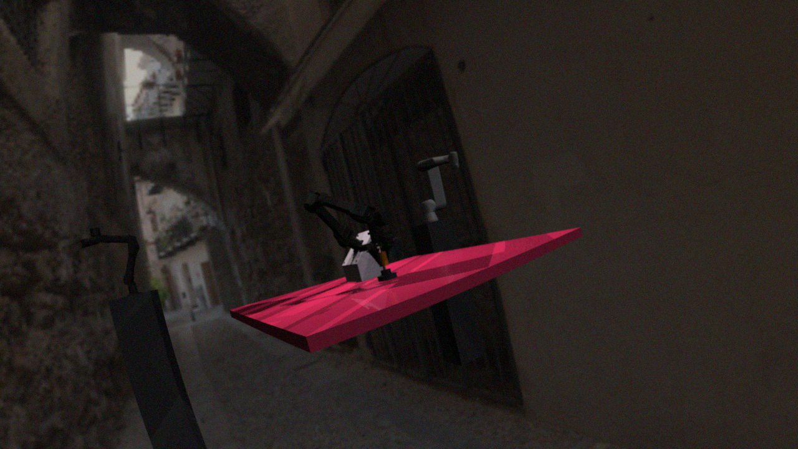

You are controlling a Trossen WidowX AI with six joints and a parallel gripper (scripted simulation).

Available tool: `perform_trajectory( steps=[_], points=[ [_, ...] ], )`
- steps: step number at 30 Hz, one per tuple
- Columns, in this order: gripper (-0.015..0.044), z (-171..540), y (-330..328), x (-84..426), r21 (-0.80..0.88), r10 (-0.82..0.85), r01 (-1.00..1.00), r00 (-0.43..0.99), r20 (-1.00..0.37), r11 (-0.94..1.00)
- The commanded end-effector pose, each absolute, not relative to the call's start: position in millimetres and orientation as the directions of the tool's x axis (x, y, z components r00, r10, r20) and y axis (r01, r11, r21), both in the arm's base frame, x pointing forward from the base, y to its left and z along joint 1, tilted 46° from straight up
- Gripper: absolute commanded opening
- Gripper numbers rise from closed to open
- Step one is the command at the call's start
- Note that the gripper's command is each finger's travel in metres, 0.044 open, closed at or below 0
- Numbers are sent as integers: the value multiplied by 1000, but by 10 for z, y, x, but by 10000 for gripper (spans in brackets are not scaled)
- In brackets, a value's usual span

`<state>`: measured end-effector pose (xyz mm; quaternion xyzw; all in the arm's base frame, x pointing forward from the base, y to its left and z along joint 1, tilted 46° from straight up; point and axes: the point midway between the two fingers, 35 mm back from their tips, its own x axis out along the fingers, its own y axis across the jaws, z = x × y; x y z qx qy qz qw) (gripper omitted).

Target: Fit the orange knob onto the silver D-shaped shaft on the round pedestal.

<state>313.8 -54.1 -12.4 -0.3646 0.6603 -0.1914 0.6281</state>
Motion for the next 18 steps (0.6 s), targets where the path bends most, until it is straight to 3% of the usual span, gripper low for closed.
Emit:
perform_trajectory(
  steps=[1, 7, 13, 18],
  points=[
    [0, -129, -544, 3141, -710, -721, -238, 55, -691, 662],
    [0, -95, -514, 3153, -711, -721, -229, 55, -691, 664],
    [0, -106, -523, 3157, -723, -721, -42, 55, -691, 690],
    [0, -118, -534, 3145, -723, -721, -31, 55, -691, 690]
  ],
)
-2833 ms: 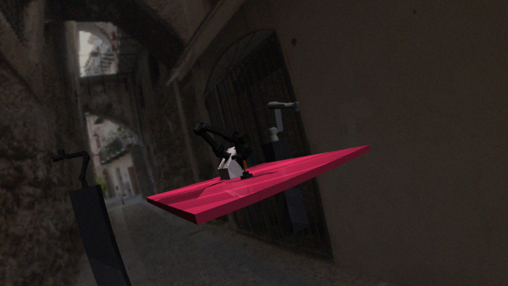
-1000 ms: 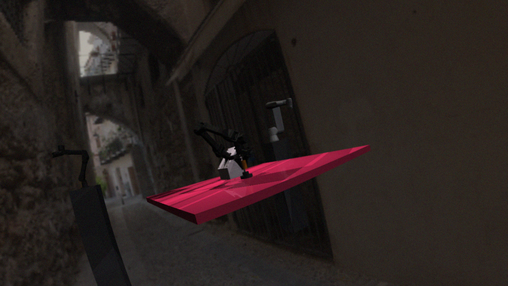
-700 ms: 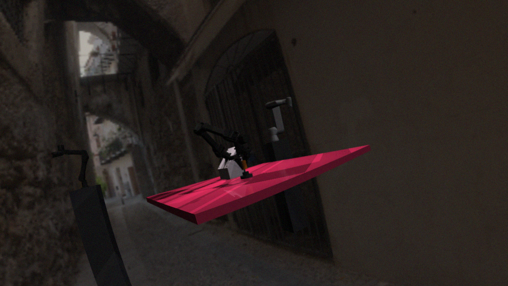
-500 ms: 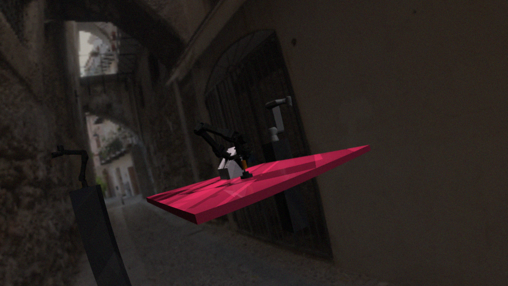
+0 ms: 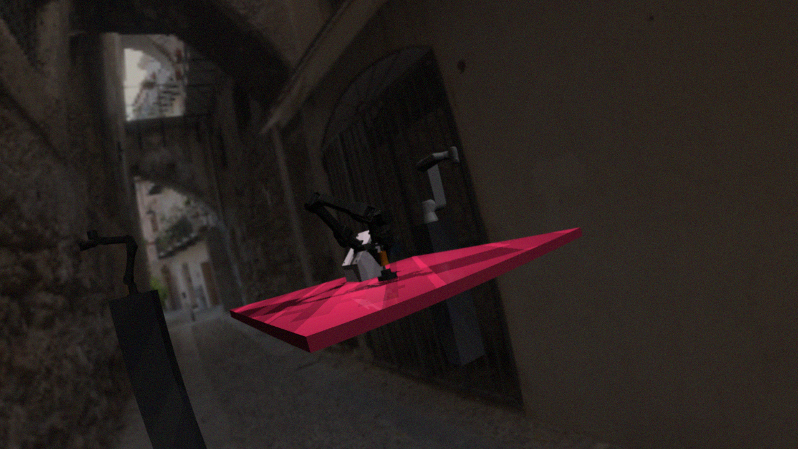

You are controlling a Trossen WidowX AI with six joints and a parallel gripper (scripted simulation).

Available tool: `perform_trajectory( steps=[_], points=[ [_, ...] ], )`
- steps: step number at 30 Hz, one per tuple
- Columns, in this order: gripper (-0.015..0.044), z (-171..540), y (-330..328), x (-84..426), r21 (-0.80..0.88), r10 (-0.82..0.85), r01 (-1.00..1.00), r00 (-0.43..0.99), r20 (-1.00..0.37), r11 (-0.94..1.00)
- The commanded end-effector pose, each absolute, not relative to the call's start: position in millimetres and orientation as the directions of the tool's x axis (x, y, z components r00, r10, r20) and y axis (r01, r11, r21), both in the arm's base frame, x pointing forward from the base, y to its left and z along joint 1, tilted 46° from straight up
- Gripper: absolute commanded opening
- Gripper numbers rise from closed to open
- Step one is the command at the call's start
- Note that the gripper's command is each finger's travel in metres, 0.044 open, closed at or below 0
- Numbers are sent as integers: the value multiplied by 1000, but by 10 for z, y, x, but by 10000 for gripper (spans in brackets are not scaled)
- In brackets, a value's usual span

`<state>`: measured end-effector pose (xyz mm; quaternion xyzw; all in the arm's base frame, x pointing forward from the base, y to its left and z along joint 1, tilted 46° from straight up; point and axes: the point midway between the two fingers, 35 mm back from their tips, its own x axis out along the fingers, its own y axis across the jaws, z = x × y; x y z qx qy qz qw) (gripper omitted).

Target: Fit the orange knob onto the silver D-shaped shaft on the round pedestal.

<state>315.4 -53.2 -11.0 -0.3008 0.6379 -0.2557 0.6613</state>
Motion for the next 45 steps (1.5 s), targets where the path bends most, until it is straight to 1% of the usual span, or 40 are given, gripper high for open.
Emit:
perform_trajectory(
  steps=[1, 22, 24, 28, 30, 45],
  points=[
    [0, -118, -534, 3140, -723, -721, -31, 55, -691, 690],
    [0, -96, -514, 3150, -723, -721, -31, 55, -691, 690],
    [0, -96, -513, 3151, -722, -721, -5, 55, -691, 692],
    [0, -101, -519, 3157, -710, -721, 137, 55, -691, 691],
    [0, -110, -529, 3154, -704, -721, 177, 55, -691, 688],
    [0, -124, -543, 3142, -704, -721, 177, 55, -691, 688]
  ],
)
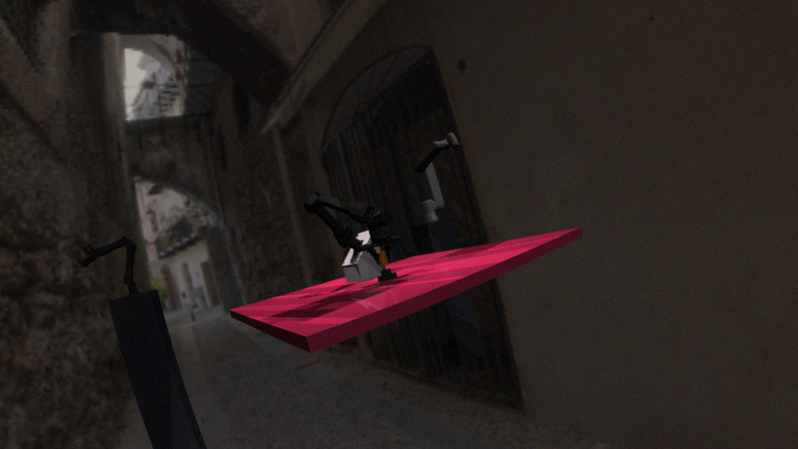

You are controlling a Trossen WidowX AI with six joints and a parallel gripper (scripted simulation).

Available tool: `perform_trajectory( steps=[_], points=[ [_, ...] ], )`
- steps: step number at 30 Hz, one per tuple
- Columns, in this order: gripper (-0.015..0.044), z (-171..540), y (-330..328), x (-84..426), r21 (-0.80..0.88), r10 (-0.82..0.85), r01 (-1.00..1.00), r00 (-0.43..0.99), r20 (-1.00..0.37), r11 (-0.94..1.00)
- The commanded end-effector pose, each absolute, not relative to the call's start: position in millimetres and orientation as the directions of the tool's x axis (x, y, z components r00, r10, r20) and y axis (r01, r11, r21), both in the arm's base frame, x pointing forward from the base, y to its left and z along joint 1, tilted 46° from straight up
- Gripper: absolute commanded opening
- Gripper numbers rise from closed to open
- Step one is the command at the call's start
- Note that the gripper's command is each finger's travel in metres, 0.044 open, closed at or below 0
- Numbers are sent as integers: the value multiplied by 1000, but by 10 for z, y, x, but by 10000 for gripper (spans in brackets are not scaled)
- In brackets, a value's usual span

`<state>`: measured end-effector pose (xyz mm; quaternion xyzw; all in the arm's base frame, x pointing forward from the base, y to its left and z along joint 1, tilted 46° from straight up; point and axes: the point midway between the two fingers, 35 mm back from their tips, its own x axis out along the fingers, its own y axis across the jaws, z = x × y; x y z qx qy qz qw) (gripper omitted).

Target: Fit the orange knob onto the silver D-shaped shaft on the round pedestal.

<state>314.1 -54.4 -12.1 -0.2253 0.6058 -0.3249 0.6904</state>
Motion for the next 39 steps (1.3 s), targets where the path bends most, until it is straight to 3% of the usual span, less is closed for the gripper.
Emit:
perform_trajectory(
  steps=[1, 8, 15, 39],
  points=[
    [0, -124, -543, 3142, -704, -721, 177, 55, -691, 688],
    [0, -99, -517, 3144, -702, -721, 186, 55, -691, 687],
    [0, -108, -528, 3150, -654, -721, 377, 55, -691, 656],
    [0, -96, -519, 3145, -636, -721, 428, 55, -691, 642]
  ],
)
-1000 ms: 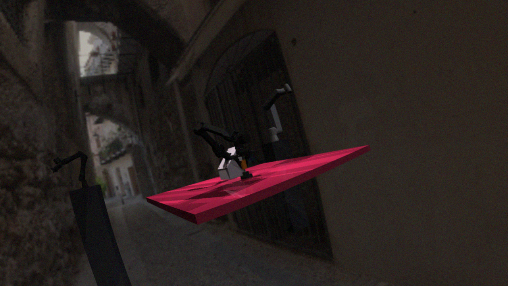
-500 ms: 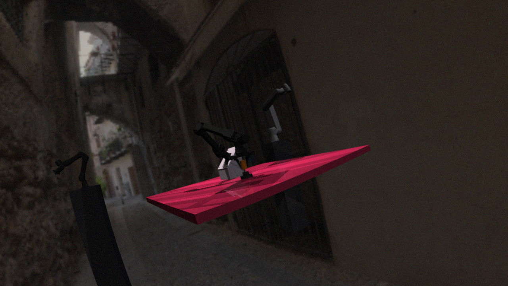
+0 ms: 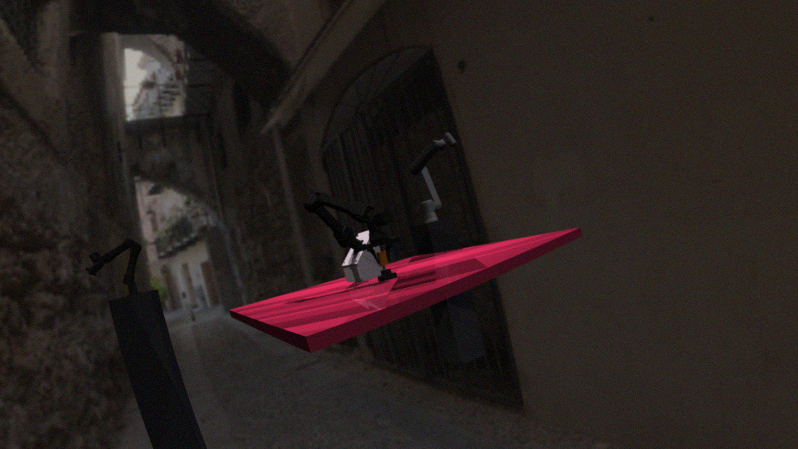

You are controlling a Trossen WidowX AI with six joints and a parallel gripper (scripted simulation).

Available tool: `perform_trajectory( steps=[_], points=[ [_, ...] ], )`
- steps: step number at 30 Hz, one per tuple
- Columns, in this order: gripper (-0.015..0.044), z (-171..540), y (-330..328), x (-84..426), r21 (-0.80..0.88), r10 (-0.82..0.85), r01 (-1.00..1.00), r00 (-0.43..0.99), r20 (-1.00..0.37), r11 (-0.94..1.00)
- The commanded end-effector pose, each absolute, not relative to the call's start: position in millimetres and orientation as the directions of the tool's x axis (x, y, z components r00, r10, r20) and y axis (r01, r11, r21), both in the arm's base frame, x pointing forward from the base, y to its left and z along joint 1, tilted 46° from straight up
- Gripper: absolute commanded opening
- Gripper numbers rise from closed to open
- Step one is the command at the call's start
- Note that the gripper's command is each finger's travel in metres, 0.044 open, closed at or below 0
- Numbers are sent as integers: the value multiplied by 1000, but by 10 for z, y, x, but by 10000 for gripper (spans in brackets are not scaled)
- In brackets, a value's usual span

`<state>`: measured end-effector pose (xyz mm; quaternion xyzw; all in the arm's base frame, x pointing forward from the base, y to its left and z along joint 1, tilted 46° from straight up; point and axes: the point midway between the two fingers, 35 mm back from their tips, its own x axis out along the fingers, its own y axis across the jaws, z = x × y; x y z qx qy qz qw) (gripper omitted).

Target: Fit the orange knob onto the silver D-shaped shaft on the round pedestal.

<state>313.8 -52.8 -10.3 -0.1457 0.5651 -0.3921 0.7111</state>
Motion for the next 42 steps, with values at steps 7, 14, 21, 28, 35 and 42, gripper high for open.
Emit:
perform_trajectory(
  steps=[7, 14, 21, 28, 35, 42],
  points=[
    [0, -112, -534, 3145, -576, -721, 561, 55, -691, 594],
    [0, -122, -548, 3139, -576, -721, 561, 55, -691, 594],
    [0, -120, -546, 3141, -576, -721, 561, 55, -691, 594],
    [0, -95, -519, 3145, -551, -721, 606, 55, -691, 574],
    [0, -111, -535, 3143, -472, -721, 721, 55, -691, 507],
    [0, -121, -548, 3138, -472, -721, 721, 55, -691, 507]
  ],
)
